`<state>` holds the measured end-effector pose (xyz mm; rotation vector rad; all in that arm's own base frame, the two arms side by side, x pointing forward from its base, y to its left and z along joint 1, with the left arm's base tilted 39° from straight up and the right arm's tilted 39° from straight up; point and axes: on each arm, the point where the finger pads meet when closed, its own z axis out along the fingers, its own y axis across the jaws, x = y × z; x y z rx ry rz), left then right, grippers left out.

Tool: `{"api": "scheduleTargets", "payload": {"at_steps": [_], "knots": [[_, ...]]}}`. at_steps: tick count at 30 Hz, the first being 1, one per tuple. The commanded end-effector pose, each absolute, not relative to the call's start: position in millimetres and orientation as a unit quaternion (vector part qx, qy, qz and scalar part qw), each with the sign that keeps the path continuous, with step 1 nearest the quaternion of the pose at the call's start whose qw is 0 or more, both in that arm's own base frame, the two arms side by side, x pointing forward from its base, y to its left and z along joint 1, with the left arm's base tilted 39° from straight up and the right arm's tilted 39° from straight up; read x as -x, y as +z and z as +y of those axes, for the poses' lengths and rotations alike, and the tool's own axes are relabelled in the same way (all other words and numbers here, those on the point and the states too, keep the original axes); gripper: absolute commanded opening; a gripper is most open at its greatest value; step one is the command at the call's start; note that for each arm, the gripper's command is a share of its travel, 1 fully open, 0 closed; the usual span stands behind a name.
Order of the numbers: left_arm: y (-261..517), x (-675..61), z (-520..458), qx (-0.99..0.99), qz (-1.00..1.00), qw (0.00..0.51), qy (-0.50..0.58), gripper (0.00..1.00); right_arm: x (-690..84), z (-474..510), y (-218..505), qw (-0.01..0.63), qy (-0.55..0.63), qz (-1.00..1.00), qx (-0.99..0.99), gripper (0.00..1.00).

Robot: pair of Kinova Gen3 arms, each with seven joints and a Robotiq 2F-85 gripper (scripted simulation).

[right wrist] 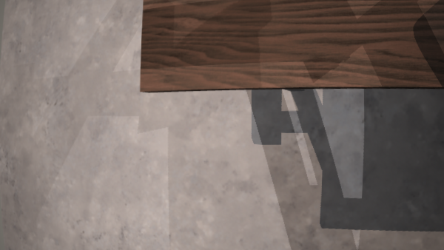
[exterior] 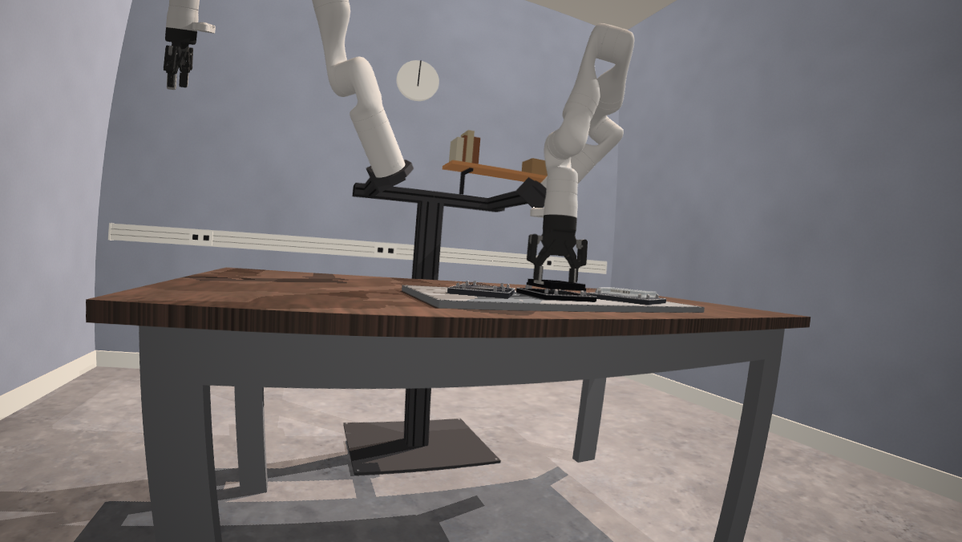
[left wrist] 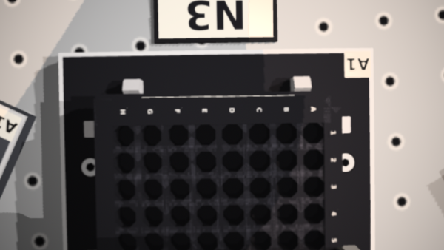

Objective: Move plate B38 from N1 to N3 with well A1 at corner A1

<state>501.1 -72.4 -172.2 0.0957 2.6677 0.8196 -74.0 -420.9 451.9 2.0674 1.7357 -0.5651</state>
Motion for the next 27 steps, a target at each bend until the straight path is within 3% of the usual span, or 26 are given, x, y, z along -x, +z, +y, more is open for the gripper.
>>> {"api": "scheduleTargets", "payload": {"at_steps": [1, 27], "knots": [[-172.1, -503.9, -72.6, -0.037, 0.941, 0.175, 0.288, 0.099, 75.9, -419.4, 453.0, 0.19, -0.203, 0.617, -0.736, 1.0], [-175.4, -505.9, -70.4, -0.037, 0.941, 0.175, 0.287, 0.099, 75.9, -419.4, 453.0, 0.19, -0.203, 0.617, -0.736, 1.0]]}}
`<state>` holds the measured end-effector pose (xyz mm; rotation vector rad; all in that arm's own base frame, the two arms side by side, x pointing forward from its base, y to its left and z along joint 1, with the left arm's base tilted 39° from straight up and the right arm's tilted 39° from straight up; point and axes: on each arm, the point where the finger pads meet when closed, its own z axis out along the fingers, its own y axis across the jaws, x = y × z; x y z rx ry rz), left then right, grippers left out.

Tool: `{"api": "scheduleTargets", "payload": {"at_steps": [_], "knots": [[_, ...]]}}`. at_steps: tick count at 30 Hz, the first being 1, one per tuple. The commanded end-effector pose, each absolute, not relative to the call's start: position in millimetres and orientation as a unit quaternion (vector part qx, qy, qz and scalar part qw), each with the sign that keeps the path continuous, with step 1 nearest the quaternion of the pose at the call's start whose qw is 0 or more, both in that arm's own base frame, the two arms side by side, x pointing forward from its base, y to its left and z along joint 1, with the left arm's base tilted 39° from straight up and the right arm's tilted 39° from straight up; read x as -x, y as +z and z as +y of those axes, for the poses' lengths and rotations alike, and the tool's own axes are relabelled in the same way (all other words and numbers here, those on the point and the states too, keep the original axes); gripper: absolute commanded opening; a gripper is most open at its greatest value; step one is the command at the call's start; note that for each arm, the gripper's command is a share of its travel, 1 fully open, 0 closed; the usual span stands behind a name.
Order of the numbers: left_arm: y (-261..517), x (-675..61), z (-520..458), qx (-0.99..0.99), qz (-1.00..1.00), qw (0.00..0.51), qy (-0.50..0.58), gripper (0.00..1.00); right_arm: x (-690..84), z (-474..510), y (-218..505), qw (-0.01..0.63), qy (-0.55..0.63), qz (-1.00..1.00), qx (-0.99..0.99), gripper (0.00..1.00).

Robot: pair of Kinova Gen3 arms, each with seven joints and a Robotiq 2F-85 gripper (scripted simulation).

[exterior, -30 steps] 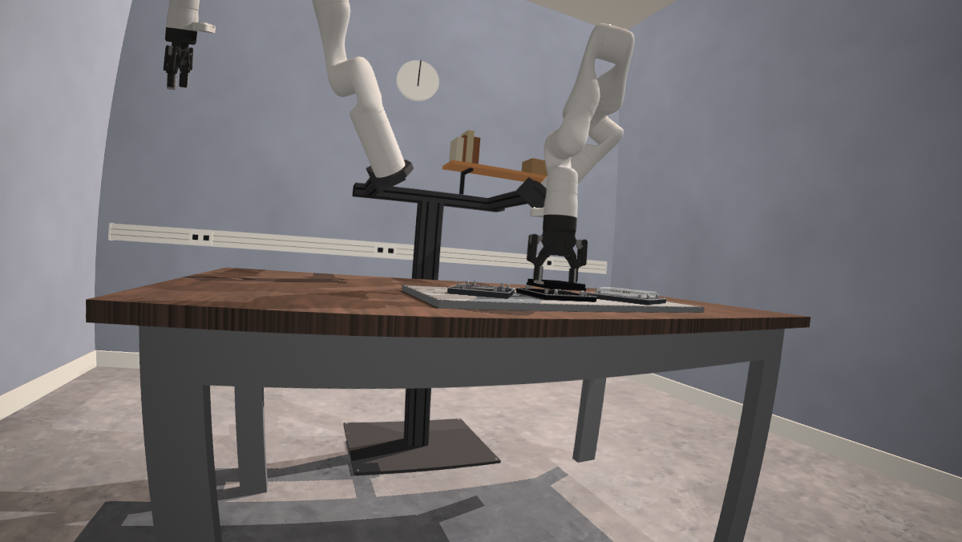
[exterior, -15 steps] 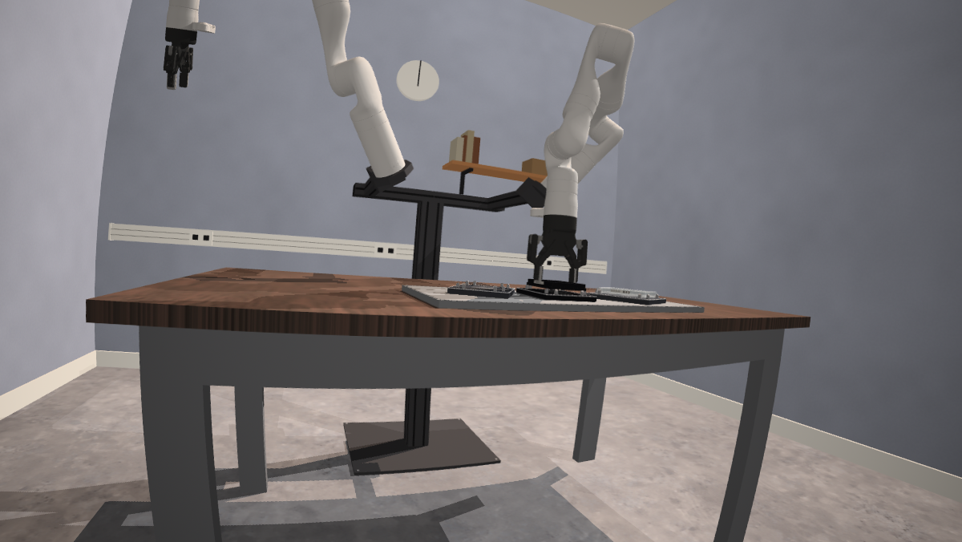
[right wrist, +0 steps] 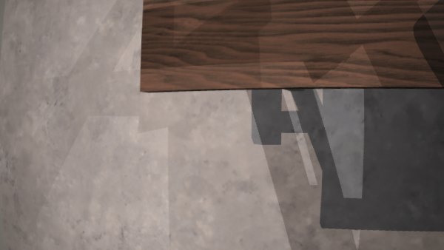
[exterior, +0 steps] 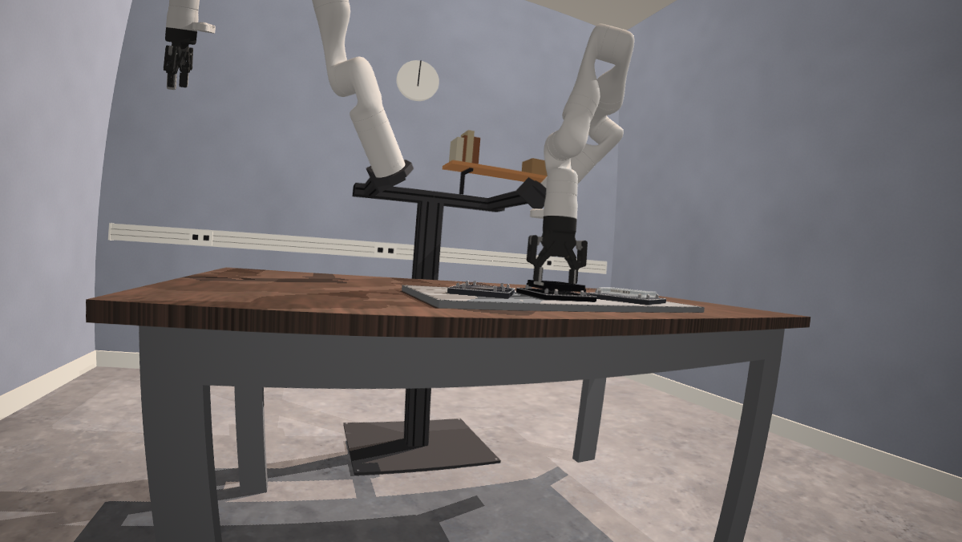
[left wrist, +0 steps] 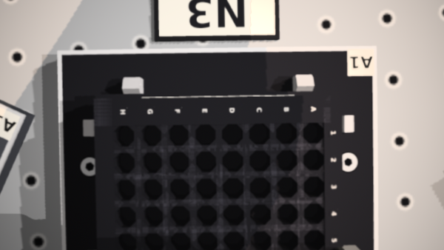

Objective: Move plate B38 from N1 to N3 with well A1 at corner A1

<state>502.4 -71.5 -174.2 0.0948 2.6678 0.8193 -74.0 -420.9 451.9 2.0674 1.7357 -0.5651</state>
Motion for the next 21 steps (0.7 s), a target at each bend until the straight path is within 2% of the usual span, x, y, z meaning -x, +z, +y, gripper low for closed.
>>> {"api": "scheduleTargets", "payload": {"at_steps": [1, 21], "knots": [[-175.7, -506.1, -70.1, -0.037, 0.941, 0.175, 0.287, 0.099, 75.9, -419.4, 453.0, 0.19, -0.203, 0.617, -0.736, 1.0], [-179.6, -507.6, -67.7, -0.036, 0.941, 0.175, 0.287, 0.099, 75.9, -419.4, 453.0, 0.19, -0.203, 0.617, -0.736, 1.0]]}}
